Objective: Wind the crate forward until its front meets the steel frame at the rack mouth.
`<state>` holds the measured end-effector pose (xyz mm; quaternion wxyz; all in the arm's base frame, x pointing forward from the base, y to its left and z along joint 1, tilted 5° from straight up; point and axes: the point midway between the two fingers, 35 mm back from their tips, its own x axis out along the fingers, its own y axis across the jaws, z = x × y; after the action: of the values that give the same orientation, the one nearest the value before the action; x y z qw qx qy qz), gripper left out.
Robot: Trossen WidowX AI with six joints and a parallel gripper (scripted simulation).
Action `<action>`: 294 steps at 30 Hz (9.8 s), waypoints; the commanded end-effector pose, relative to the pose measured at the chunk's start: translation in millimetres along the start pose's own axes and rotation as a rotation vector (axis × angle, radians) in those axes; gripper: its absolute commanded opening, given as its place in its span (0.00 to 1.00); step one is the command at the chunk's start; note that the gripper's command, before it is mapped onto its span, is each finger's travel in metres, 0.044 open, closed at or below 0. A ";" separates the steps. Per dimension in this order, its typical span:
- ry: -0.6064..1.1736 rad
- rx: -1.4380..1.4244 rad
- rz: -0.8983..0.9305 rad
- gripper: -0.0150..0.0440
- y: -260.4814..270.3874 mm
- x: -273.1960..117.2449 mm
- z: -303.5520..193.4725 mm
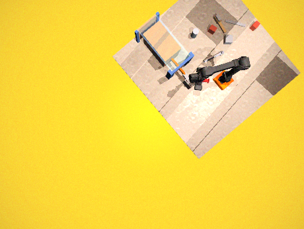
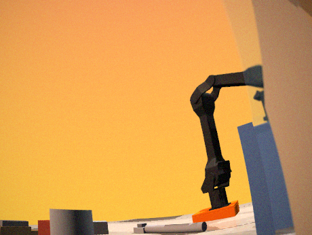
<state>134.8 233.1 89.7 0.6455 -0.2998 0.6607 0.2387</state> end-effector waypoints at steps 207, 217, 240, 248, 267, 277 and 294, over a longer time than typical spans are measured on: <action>-0.074 -0.051 -0.007 1.00 -2.3 -71.6 -58.0; -0.074 -0.051 -0.007 1.00 -2.4 -55.3 -56.8; -0.073 -0.051 -0.007 1.00 -3.7 -21.4 -57.5; -0.076 -0.047 -0.002 0.73 -2.6 -24.8 -56.5; -0.075 -0.049 -0.005 0.25 -2.9 -23.1 -57.0; -0.073 -0.051 -0.007 0.25 -4.2 -21.4 -57.4; -0.074 -0.051 -0.008 0.25 -15.1 -21.6 -56.2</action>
<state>101.4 189.2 117.1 0.6620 -0.3072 0.6284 0.2694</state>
